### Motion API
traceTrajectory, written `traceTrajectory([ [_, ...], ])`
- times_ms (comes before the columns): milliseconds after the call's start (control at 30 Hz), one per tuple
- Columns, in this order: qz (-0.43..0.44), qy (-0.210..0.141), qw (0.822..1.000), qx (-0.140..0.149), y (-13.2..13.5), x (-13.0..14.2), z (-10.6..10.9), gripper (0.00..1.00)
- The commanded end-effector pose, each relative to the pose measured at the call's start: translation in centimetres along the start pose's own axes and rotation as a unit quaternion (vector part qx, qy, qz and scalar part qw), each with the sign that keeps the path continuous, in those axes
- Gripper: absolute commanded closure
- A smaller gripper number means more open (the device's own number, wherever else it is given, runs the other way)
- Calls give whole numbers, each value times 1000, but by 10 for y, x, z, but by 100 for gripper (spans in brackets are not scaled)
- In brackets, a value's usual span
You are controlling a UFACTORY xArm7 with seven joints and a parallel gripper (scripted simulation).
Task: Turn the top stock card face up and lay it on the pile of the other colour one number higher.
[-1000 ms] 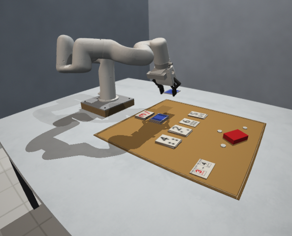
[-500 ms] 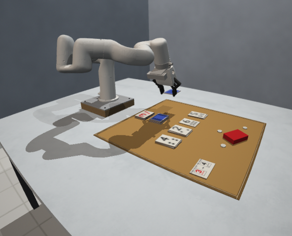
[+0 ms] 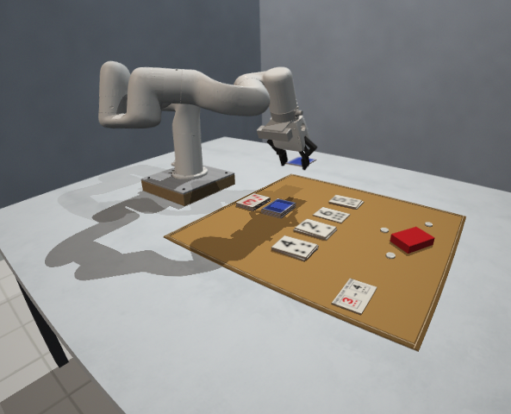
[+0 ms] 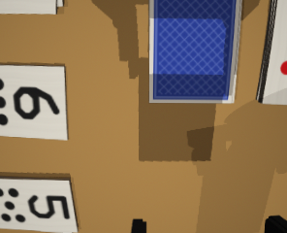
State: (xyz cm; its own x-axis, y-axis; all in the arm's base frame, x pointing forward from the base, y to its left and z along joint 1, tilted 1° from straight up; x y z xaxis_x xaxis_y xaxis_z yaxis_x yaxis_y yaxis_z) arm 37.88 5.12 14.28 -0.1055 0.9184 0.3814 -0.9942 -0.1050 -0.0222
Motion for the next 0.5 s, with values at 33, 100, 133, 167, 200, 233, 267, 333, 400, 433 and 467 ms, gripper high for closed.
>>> traceTrajectory([
  [33,1,1,1000,-2,-1,1,1,26],
  [100,1,2,1000,-1,-1,1,1,26],
  [133,1,3,1000,-1,-1,1,1,26],
  [167,1,5,1000,-1,-1,1,1,26],
  [200,1,7,1000,-1,-1,1,1,26],
  [233,1,9,1000,-1,-1,2,1,26],
  [267,1,12,1000,-1,-1,2,1,26],
  [333,0,19,1000,0,-1,3,1,26],
  [400,0,28,1000,0,-1,5,1,26],
  [433,0,33,999,1,-1,5,1,26],
  [467,1,39,999,1,-1,6,1,26],
])
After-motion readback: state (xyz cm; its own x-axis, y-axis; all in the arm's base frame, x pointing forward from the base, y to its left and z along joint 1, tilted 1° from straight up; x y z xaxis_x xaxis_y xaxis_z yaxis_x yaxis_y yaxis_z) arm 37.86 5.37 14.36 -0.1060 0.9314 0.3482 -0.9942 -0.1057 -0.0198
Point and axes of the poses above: the point where the finger pads meet when closed, its own z axis back along the fingers, its own y axis across the jaws, x = y × z, the point moved 6 cm from there along z, back along the fingers, and after that the axes turned 4 degrees about z, right-handed, at the moved point
